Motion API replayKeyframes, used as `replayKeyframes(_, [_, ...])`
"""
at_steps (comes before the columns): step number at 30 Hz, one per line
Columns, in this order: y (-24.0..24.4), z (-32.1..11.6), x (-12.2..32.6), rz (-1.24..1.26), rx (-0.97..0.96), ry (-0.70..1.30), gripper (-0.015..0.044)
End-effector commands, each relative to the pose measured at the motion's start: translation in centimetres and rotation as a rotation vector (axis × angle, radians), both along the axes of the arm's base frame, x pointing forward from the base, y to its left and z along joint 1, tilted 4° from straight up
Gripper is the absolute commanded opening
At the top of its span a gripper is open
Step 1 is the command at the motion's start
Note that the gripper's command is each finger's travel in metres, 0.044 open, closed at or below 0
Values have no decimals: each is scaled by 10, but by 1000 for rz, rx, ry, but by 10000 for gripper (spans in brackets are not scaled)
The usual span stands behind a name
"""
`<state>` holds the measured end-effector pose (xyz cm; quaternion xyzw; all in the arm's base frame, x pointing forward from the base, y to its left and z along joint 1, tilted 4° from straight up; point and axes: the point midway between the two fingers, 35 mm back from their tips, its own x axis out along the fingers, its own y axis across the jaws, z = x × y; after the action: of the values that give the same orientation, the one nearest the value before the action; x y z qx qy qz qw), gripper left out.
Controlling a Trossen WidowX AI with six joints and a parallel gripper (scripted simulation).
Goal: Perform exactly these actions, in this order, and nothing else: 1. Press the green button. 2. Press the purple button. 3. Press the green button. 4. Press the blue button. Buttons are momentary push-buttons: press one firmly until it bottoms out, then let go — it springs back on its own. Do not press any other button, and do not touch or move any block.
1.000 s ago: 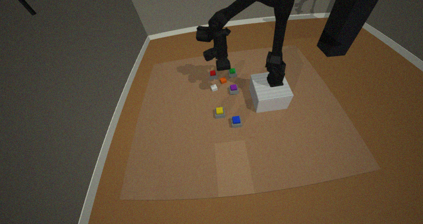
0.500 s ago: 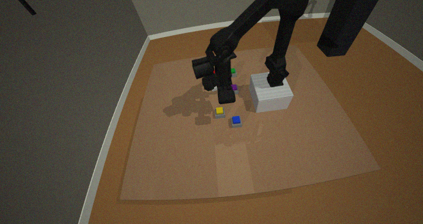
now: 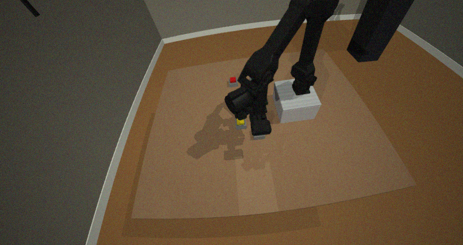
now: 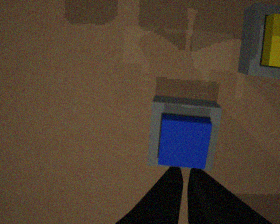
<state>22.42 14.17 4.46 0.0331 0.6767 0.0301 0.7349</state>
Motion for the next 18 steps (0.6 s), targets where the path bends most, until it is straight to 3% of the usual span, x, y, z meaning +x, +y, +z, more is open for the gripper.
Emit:
replayKeyframes(1, [-1,-33,-6,-3,-18,26,20])
replayKeyframes(18, [0,-54,-5,-3,-18,26,20])
